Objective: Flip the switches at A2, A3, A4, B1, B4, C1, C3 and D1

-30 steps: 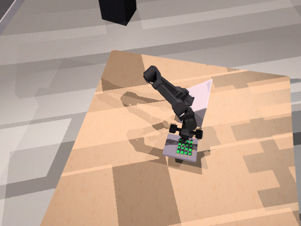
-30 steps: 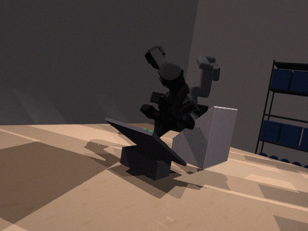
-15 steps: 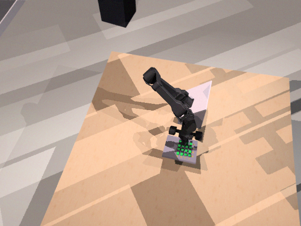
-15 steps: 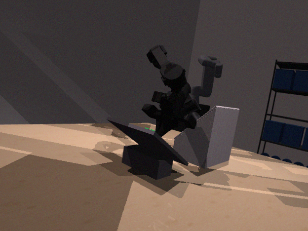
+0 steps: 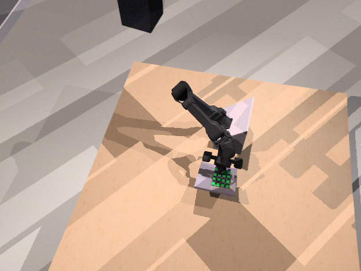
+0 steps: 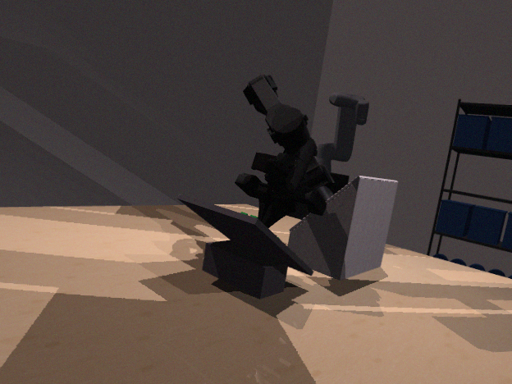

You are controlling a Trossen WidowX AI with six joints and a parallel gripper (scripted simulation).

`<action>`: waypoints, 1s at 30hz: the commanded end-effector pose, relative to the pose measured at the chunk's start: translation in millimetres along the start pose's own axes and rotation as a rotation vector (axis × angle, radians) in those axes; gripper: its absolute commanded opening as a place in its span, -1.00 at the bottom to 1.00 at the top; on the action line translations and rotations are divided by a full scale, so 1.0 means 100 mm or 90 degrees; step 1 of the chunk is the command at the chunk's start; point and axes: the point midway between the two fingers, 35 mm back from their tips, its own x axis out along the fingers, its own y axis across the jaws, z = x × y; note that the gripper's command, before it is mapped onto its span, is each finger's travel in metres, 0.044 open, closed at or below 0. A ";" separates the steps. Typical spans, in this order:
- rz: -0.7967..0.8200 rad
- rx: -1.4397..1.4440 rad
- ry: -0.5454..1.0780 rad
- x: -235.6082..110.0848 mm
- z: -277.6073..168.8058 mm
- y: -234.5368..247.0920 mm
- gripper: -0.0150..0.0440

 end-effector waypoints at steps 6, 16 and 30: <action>0.002 -0.004 0.000 0.01 0.00 0.01 -0.49; 0.002 -0.004 0.000 0.03 0.00 0.01 -0.49; 0.006 -0.002 -0.005 -0.28 0.00 0.04 -0.49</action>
